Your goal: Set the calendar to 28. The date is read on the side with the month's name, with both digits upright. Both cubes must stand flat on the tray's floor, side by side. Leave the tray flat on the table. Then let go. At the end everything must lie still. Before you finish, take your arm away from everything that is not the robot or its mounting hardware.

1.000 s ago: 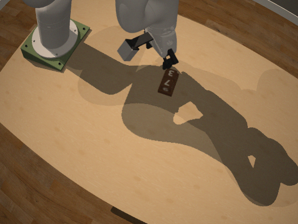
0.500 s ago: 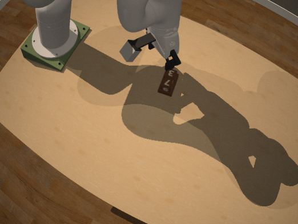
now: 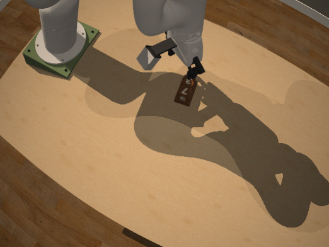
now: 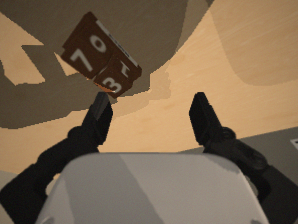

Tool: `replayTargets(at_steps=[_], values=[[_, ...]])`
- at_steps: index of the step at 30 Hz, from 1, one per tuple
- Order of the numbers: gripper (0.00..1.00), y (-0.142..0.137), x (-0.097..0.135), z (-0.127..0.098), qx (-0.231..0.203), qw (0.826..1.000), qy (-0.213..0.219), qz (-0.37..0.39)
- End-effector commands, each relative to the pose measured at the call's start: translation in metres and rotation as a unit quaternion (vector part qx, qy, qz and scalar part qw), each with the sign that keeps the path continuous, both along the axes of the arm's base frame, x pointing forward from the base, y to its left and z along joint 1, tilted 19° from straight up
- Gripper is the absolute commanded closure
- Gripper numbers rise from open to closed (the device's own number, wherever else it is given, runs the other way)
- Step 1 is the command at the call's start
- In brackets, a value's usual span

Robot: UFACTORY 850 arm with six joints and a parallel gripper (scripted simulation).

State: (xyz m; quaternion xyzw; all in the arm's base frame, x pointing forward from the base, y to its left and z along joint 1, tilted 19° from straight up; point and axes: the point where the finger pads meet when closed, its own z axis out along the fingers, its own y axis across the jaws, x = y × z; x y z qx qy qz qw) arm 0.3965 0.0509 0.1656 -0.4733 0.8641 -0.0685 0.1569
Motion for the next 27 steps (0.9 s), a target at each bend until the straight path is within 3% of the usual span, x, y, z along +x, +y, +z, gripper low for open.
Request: replayTargets(at_steps=[1, 27], values=[[0.00, 0.0003, 0.0029, 0.0018, -0.007, 1.000, 0.004, -0.002], [0.00, 0.0004, 0.0096, 0.0047, -0.007, 1.000, 0.004, -0.002]])
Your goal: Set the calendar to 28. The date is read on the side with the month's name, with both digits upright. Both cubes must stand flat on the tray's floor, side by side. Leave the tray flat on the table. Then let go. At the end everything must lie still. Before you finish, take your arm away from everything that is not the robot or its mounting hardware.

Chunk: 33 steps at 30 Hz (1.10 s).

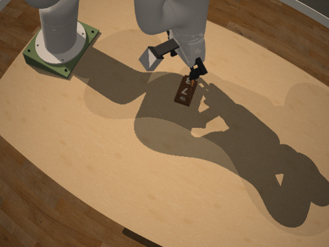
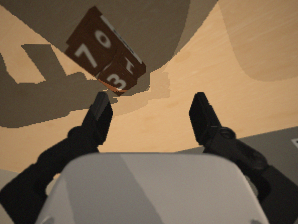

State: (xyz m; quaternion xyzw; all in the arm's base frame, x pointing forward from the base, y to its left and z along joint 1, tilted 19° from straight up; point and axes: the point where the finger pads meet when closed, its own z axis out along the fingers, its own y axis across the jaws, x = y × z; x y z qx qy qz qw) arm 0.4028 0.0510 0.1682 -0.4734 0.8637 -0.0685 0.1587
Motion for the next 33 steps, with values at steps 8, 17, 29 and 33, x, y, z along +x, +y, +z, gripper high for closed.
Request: replayTargets(at_steps=[8, 17, 29, 33], values=[[0.00, 0.000, 0.009, 0.005, -0.008, 1.000, 0.006, -0.003], [0.00, 0.001, 0.018, 0.009, -0.008, 1.000, 0.006, -0.003], [0.00, 0.001, 0.021, 0.010, -0.008, 1.000, 0.006, -0.003], [0.00, 0.001, 0.026, 0.012, -0.008, 1.000, 0.006, -0.003]])
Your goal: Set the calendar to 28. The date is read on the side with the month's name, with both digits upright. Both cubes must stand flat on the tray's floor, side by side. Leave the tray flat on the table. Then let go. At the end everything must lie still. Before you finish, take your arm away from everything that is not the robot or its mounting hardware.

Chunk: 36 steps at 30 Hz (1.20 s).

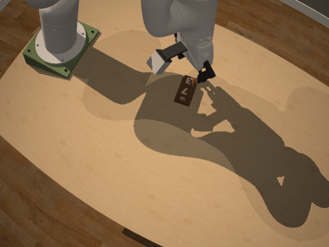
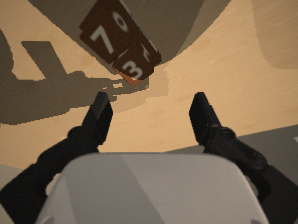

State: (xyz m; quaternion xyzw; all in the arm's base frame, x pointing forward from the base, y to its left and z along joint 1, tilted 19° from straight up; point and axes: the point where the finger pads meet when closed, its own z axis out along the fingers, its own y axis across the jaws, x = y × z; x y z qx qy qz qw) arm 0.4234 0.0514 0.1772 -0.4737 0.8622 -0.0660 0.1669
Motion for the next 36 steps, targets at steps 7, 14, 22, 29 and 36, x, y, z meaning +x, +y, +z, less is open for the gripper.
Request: replayTargets(at_steps=[7, 14, 22, 29, 36], values=[[0.00, 0.001, 0.020, 0.009, -0.014, 1.000, 0.012, -0.005], [0.00, 0.001, 0.026, 0.012, -0.014, 1.000, 0.012, -0.005], [0.00, 0.001, 0.044, 0.020, -0.014, 1.000, 0.012, -0.005], [0.00, 0.001, 0.044, 0.020, -0.014, 1.000, 0.012, -0.005], [0.00, 0.001, 0.044, 0.020, -0.014, 1.000, 0.012, -0.005]])
